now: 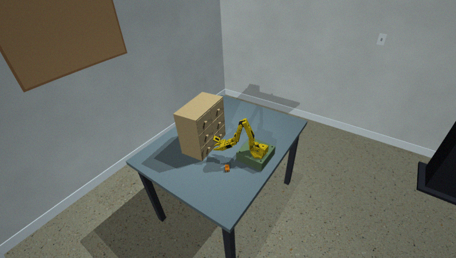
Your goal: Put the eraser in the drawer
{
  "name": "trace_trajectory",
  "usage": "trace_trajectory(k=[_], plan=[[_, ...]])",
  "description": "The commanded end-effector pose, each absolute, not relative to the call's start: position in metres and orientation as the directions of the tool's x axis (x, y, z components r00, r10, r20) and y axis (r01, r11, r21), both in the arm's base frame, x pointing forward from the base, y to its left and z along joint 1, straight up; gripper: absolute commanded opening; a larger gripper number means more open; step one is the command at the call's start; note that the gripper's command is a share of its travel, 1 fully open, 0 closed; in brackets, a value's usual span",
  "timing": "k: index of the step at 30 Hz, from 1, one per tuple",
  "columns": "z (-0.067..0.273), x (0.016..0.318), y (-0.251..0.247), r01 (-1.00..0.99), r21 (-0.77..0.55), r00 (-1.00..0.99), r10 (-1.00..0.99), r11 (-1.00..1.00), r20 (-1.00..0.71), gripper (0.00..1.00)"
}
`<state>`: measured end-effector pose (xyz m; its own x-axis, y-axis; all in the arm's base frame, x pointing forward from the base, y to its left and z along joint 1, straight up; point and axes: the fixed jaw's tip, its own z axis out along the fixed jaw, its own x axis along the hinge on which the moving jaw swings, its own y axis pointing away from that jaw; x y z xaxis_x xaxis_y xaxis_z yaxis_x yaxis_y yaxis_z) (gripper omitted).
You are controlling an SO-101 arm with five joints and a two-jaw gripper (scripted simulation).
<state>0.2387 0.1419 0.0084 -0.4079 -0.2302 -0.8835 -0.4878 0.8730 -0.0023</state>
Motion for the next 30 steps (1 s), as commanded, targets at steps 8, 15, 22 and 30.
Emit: trace_trajectory(k=[8,15,22,30], plan=[[0.022,0.233,0.139,-0.496,-0.015,-0.479,-0.288,0.868,-0.829,0.21],[0.028,0.228,0.136,-0.496,-0.016,-0.509,-0.306,0.868,-0.805,0.21],[0.037,0.22,0.13,-0.497,-0.018,-0.549,-0.33,0.868,-0.768,0.21],[0.044,0.211,0.125,-0.498,-0.019,-0.581,-0.35,0.867,-0.735,0.21]])
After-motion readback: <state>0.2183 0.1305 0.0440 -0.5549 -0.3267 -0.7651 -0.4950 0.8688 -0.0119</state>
